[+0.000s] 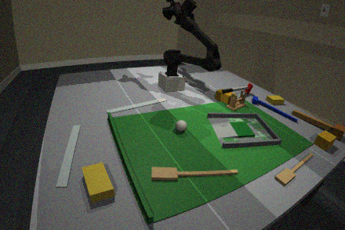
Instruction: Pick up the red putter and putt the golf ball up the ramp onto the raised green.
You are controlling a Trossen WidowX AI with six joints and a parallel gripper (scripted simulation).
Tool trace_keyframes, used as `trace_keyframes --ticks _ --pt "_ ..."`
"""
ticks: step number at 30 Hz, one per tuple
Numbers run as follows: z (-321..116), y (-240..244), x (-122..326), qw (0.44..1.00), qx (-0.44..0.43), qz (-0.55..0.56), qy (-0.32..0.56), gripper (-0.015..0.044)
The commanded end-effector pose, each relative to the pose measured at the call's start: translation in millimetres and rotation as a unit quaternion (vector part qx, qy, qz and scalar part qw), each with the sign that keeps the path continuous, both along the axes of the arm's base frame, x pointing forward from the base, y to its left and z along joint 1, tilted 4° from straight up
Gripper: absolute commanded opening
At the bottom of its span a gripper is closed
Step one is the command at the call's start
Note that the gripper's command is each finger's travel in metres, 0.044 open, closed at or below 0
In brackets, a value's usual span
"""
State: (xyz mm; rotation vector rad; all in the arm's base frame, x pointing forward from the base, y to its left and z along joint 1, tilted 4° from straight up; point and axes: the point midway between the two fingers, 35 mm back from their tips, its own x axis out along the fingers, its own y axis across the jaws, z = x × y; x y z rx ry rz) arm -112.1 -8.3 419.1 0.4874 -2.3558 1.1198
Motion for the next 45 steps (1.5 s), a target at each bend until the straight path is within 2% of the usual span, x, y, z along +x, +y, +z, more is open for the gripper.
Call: trace_keyframes --ticks 1,5,10,19,26,32,39,45 --pt "0 -1 0 1.000 0.000 0.003 -0.001 0.0426" --pt "-2 -23 -8 0.998 0.010 0.065 -0.022 0.0440" --pt "-8 -82 -13 0.973 0.038 0.215 -0.072 0.0440" --pt "-29 -180 29 0.868 0.082 0.459 -0.170 0.0440" --pt "-51 -234 102 0.742 0.135 0.609 -0.247 0.0440" --pt "-75 -254 183 0.614 0.198 0.700 -0.306 0.0440" --pt "-106 -239 285 0.457 0.287 0.761 -0.360 0.0440" --pt "-137 -193 367 0.322 0.378 0.775 -0.392 0.0440"
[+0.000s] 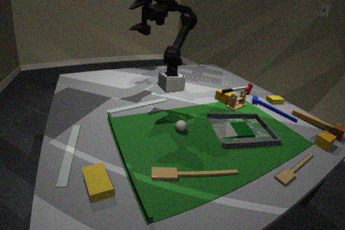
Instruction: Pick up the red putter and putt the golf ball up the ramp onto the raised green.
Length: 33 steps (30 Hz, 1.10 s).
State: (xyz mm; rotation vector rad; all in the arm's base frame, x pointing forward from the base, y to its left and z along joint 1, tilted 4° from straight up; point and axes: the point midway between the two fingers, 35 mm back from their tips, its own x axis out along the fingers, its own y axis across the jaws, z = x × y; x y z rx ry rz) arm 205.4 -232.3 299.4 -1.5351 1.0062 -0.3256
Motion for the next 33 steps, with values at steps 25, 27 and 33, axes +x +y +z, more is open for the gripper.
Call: trace_keyframes --ticks 25,27,33 --pt "-149 386 128 0.807 0.338 0.413 0.254 0.0440" --pt "-159 414 117 0.787 0.346 0.425 0.284 0.0440" --pt "-190 490 69 0.729 0.357 0.447 0.375 0.0440"
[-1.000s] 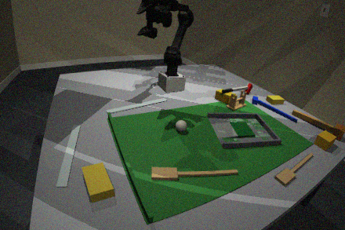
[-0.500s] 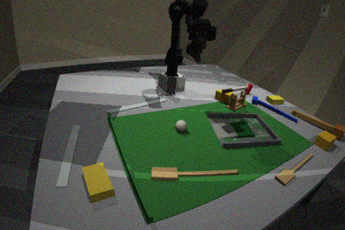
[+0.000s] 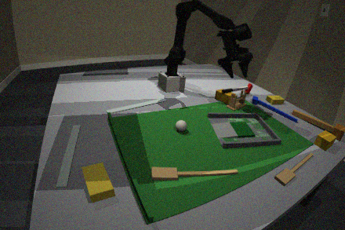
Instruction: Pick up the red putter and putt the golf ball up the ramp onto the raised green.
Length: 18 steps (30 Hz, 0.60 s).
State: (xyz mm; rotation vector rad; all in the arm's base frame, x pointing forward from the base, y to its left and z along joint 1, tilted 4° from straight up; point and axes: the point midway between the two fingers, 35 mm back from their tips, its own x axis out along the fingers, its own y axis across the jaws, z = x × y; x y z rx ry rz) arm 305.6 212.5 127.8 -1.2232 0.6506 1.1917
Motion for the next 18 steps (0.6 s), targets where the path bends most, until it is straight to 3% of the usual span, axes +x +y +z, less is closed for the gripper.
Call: trace_keyframes --ticks 1,10,18 --pt "-24 56 -41 0.996 -0.007 0.052 0.067 0.0440" --pt "-68 125 -143 0.974 -0.058 0.136 0.171 0.0440" --pt "-78 124 -146 0.973 -0.059 0.137 0.173 0.0440"
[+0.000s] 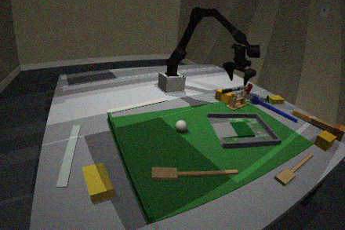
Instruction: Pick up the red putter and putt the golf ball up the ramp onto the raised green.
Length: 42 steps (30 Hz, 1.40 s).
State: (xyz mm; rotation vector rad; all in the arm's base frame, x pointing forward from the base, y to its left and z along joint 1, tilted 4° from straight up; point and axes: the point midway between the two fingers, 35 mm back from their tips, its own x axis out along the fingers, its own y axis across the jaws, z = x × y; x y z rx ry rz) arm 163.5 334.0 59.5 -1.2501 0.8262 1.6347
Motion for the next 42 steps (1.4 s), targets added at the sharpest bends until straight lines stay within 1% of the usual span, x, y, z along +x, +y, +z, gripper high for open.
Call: trace_keyframes --ticks 1,3,9,14,22,36,42 --pt "-14 3 -4 1.000 -0.002 -0.001 0.006 0.0440" --pt "-22 3 -4 1.000 -0.002 -0.001 0.006 0.0440" --pt "-25 3 -5 1.000 -0.002 -0.001 0.006 0.0440" --pt "-47 4 -6 1.000 -0.002 -0.001 0.006 0.0440" --pt "-49 4 -6 1.000 -0.002 -0.001 0.006 0.0440" --pt "-69 6 -6 1.000 -0.002 -0.001 0.006 0.0440" --pt "-70 6 -6 1.000 -0.002 -0.001 0.006 0.0440"
